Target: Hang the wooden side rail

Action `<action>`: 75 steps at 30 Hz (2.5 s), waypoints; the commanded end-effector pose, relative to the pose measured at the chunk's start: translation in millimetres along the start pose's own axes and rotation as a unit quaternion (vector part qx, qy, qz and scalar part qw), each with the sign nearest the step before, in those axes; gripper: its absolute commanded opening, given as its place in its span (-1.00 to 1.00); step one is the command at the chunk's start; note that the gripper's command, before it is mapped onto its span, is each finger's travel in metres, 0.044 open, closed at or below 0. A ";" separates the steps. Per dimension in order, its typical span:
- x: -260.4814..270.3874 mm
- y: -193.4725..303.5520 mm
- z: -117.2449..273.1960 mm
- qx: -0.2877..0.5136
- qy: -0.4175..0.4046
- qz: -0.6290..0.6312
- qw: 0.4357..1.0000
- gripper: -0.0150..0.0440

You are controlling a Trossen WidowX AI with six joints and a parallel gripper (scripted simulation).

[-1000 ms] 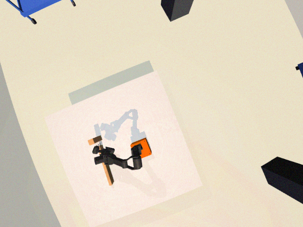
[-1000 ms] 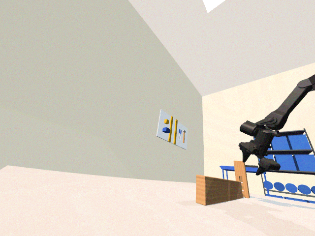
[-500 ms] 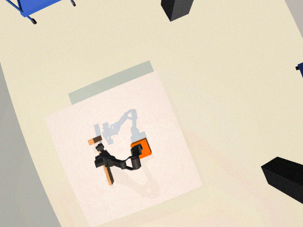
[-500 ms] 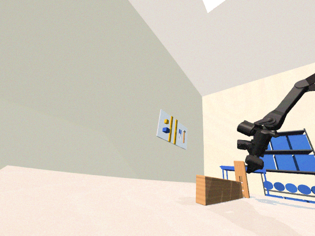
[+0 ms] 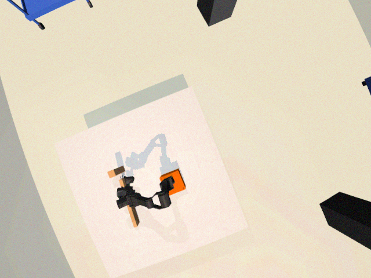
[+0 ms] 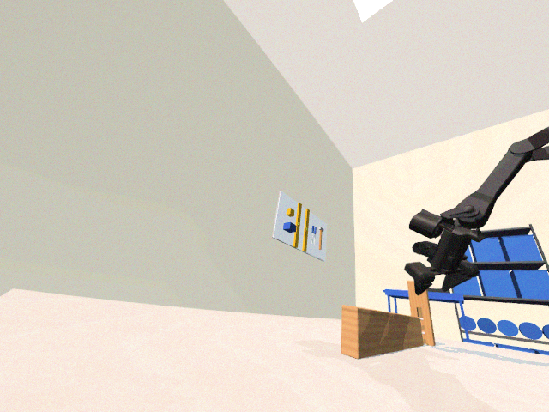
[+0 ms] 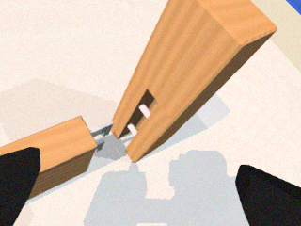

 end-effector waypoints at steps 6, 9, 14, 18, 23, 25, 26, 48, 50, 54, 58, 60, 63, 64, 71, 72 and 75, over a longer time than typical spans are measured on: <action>15.4 4.5 -1.4 -0.013 0.025 -0.244 0.969 1.00; 15.4 4.5 -1.4 -0.013 0.025 -0.244 0.969 1.00; 15.4 4.5 -1.4 -0.013 0.025 -0.244 0.969 1.00; 15.4 4.5 -1.4 -0.013 0.025 -0.244 0.969 1.00; 15.4 4.5 -1.4 -0.013 0.025 -0.244 0.969 1.00; 15.4 4.5 -1.4 -0.013 0.025 -0.244 0.969 1.00; 15.4 4.5 -1.4 -0.013 0.025 -0.244 0.969 1.00; 44.8 -60.5 -15.6 0.108 -0.199 0.487 0.843 1.00; 47.0 -67.4 -15.5 0.101 -0.238 0.560 0.787 1.00; 49.5 -77.0 -14.7 0.089 -0.293 0.628 0.715 1.00; 50.9 -83.4 -13.6 0.066 -0.333 0.687 0.642 1.00; 51.4 -86.5 -12.9 0.052 -0.352 0.713 0.604 1.00; 52.1 -91.9 -11.4 0.028 -0.383 0.746 0.544 1.00; 52.3 -93.2 -11.0 0.018 -0.391 0.756 0.524 1.00; 52.6 -96.8 -9.8 -0.017 -0.410 0.792 0.452 1.00; 52.6 -96.8 -9.8 -0.017 -0.410 0.792 0.452 1.00; 52.6 -96.8 -9.8 -0.017 -0.410 0.792 0.452 1.00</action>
Point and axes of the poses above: the point midway between the two fingers, 35 mm back from their tips, its own z axis back along the fingers, its own x axis across the jaws, y = z × x, the point moved 7 cm from there along z, back along the fingers, and after that the axes turned 13 degrees about z, right-handed, at the moved point
